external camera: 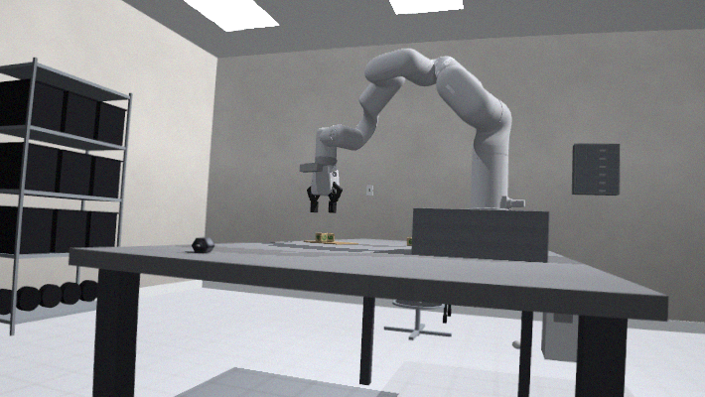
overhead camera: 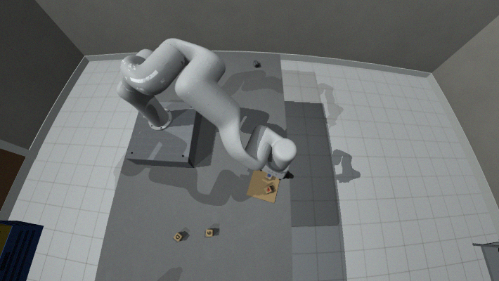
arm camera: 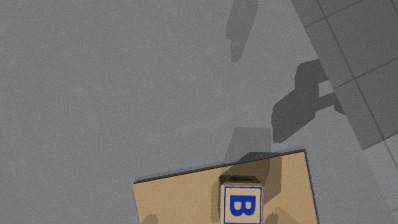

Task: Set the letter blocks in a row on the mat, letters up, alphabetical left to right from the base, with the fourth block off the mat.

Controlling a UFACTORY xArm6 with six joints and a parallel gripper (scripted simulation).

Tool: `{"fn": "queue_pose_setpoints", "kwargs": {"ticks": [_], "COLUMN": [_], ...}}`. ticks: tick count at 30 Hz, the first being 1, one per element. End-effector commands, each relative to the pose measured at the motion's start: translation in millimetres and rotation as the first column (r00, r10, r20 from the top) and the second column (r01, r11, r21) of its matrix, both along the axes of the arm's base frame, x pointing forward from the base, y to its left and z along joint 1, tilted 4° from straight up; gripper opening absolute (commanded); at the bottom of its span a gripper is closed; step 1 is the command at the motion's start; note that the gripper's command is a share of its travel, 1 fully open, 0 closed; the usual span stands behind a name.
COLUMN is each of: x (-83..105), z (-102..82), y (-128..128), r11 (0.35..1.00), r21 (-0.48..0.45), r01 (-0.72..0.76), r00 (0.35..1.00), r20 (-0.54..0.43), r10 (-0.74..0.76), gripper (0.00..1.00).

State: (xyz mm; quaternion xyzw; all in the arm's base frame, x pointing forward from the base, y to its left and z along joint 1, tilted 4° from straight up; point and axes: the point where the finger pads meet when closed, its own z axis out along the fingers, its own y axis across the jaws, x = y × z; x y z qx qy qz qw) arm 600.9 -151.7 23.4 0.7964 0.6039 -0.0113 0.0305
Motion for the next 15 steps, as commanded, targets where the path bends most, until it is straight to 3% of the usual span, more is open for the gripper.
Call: {"fn": "queue_pose_setpoints", "kwargs": {"ticks": [1, 15], "x": [2.4, 4.9], "z": [2.4, 2.9], "y": [-6.9, -35.7], "r11": [0.995, 0.881], "r21": [-0.002, -0.004], "r01": [-0.095, -0.474], "r00": [0.995, 0.880], "r20": [-0.001, -0.028], "r10": [0.095, 0.473], "gripper": [1.00, 1.00]}}
